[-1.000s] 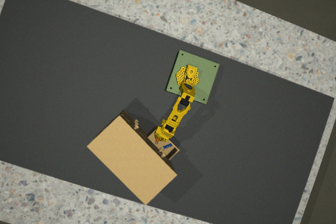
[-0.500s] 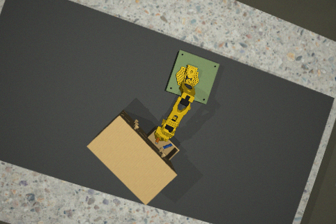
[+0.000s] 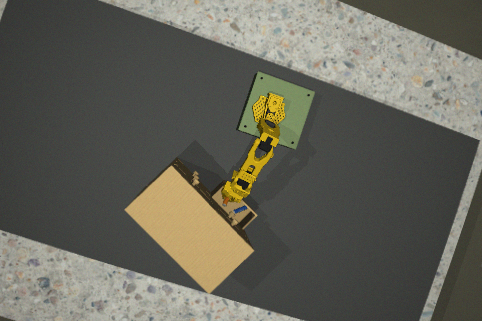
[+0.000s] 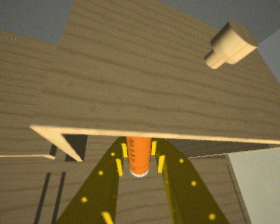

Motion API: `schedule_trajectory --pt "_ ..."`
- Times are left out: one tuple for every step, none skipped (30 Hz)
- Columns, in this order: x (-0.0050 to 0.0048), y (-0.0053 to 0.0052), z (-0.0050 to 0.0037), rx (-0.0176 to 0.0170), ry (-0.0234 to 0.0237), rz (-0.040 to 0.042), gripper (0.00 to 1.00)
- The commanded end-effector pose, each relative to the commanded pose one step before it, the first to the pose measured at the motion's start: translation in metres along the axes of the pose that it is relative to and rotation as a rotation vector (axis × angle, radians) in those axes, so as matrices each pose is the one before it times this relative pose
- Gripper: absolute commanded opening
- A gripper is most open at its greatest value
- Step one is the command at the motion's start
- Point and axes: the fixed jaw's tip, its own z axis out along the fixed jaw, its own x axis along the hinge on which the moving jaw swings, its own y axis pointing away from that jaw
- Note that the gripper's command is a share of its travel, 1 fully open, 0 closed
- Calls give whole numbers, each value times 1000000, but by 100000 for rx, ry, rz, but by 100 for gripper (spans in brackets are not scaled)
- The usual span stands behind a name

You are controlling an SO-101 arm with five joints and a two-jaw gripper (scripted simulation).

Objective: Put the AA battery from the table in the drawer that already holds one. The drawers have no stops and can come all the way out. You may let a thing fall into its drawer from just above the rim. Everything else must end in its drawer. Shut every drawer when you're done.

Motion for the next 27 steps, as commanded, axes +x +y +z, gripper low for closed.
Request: schedule_trajectory --pt "-4686 553 2720 -16 -1364 -85 0" --pt "0 0 0 0 0 0 0" --pt "0 0 0 0 0 0 0" --pt "-1 1 0 0 -1 0 1" --pt "1 -1 0 0 1 0 1" --pt "-1 1 0 0 -1 0 2" --pt "1 -1 0 0 1 0 2" --pt "-1 1 0 0 -1 0 3" --pt "1 -1 0 0 1 0 3" --pt "-1 1 0 0 -1 0 4" --pt "1 -1 0 0 1 0 5" --pt "-1 1 0 0 -1 0 5" --pt "1 -1 0 0 1 0 6" --pt "-1 1 0 0 -1 0 6" --pt "1 -1 0 0 1 0 7" --pt "-1 1 0 0 -1 0 8" --pt "1 -1 0 0 1 0 8" --pt "-1 1 0 0 -1 0 9" --pt "0 0 0 0 0 0 9" --pt "0 0 0 0 0 0 9" --pt "1 -1 0 0 1 0 9" --pt "-1 1 0 0 -1 0 10" --pt "1 -1 0 0 1 0 10" --pt "-1 1 0 0 -1 0 11" --pt "1 -1 0 0 1 0 11" --pt "-1 1 0 0 -1 0 12" --pt "1 -1 0 0 1 0 13"
